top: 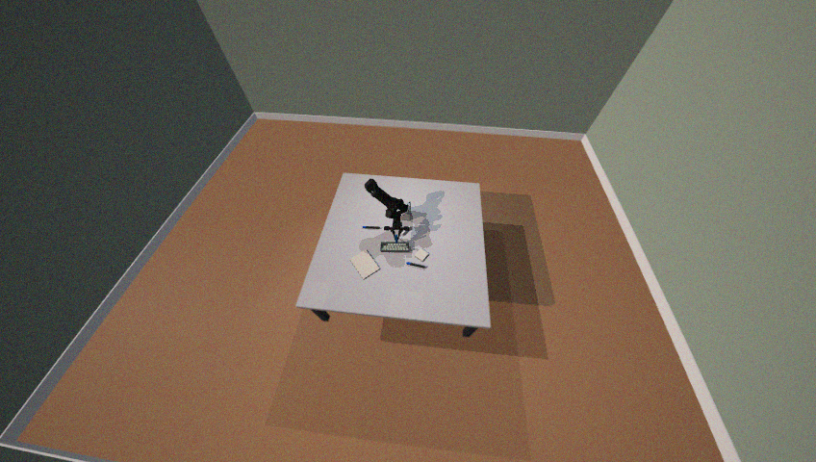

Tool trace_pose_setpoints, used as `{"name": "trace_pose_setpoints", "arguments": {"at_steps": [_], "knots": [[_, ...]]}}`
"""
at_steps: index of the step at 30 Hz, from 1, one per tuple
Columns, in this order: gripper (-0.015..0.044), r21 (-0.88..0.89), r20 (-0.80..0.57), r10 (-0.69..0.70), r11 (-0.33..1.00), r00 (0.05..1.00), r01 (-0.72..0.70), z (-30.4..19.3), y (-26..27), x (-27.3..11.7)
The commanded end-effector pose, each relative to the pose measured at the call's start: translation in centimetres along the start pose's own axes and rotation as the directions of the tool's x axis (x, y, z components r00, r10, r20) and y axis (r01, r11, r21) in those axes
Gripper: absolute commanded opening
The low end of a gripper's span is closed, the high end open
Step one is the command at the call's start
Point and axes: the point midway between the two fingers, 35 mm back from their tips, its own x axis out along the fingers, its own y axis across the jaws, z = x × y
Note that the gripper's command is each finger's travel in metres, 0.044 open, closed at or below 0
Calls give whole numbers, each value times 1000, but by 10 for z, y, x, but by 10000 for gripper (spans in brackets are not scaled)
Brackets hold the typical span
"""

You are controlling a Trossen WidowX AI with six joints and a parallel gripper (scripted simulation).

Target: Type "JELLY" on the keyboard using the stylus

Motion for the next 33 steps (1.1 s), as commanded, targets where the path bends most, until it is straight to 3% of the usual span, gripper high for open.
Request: {"name": "trace_pose_setpoints", "arguments": {"at_steps": [1, 33], "knots": [[81, -9, -3, 7, 1000, 1000, -7, -3, 2, 1], [81, -10, -3, 7, 1000, 1000, -7, -13, 2, 6]]}}
